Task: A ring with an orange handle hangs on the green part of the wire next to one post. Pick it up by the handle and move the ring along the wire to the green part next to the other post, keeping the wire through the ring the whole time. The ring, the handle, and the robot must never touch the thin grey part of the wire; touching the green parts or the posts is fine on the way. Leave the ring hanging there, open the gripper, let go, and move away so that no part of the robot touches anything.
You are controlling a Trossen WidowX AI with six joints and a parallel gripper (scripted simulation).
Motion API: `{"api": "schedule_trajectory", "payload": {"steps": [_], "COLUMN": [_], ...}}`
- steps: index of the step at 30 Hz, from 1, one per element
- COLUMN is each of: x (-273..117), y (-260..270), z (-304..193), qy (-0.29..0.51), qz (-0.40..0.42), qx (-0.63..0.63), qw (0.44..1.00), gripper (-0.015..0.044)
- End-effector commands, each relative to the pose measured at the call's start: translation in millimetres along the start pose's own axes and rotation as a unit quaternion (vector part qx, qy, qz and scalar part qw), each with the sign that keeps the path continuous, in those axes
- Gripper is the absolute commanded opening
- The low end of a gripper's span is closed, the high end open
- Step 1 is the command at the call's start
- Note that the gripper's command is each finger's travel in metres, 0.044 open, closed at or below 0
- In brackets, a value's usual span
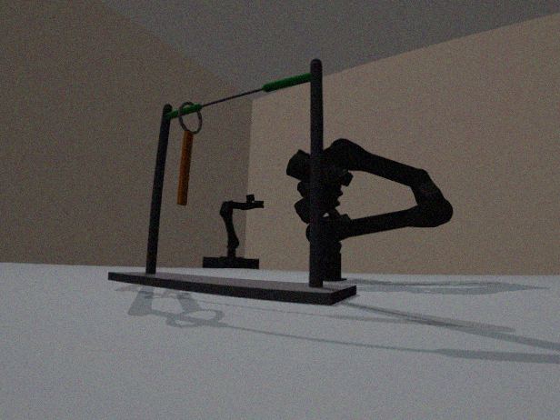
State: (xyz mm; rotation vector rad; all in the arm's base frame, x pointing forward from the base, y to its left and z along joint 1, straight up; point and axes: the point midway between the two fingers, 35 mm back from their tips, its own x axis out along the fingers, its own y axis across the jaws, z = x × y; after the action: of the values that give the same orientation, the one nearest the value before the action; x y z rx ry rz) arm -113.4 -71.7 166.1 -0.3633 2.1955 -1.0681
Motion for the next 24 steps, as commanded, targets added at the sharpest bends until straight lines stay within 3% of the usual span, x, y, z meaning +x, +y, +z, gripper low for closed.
{"api": "schedule_trajectory", "payload": {"steps": [1,9,24], "x": [0,-5,-15], "y": [0,-14,-56], "z": [0,17,41], "qy": [-0.001,-0.042,-0.092], "qz": [0.0,0.022,0.014], "qx": [-0.001,-0.04,0.056], "qw": [1.0,0.998,0.994], "gripper": [0.0374,0.0164,0.016]}}
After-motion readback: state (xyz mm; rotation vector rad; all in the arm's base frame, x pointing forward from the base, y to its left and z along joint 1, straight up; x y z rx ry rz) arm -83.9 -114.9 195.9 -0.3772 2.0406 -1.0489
